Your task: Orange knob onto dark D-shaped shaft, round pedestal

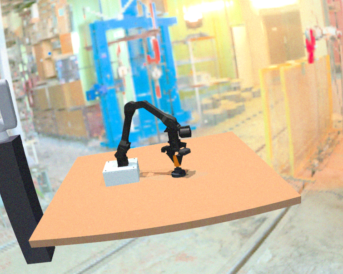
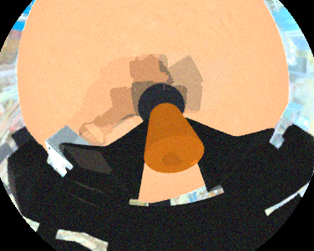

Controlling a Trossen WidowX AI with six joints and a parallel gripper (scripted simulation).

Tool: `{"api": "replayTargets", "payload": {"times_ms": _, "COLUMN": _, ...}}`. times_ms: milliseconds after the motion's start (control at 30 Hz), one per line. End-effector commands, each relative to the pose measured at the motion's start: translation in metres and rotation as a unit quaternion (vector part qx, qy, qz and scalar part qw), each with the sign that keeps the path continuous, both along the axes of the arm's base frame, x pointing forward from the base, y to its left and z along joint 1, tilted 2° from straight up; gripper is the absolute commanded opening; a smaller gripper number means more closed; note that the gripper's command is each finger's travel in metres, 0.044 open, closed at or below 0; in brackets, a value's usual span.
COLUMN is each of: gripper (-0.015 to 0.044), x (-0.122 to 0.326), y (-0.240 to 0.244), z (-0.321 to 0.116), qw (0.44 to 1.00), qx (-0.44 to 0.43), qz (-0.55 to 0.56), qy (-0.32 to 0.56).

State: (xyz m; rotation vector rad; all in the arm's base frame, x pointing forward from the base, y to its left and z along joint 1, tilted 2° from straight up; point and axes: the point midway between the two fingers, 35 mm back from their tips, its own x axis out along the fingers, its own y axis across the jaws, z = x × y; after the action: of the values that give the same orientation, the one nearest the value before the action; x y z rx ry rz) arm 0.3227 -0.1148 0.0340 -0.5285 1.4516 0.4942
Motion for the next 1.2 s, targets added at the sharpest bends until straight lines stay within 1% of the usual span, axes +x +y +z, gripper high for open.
{"api": "replayTargets", "payload": {"times_ms": 0, "gripper": 0.0000, "x": -0.0010, "y": 0.0006, "z": -0.0007, "qw": 1.000, "qx": 0.001, "qz": 0.004, "qy": -0.001}}
{"api": "replayTargets", "payload": {"times_ms": 833, "gripper": 0.0000, "x": 0.0001, "y": 0.0002, "z": 0.0022, "qw": 1.000, "qx": 0.001, "qz": 0.004, "qy": -0.001}}
{"api": "replayTargets", "payload": {"times_ms": 933, "gripper": 0.0000, "x": 0.0003, "y": 0.0001, "z": 0.0026, "qw": 1.000, "qx": -0.001, "qz": 0.031, "qy": -0.001}}
{"api": "replayTargets", "payload": {"times_ms": 1067, "gripper": 0.0000, "x": 0.0010, "y": -0.0002, "z": 0.0032, "qw": 0.995, "qx": -0.005, "qz": 0.103, "qy": -0.001}}
{"api": "replayTargets", "payload": {"times_ms": 1167, "gripper": 0.0000, "x": 0.0005, "y": -0.0001, "z": 0.0020, "qw": 0.994, "qx": -0.006, "qz": 0.108, "qy": -0.001}}
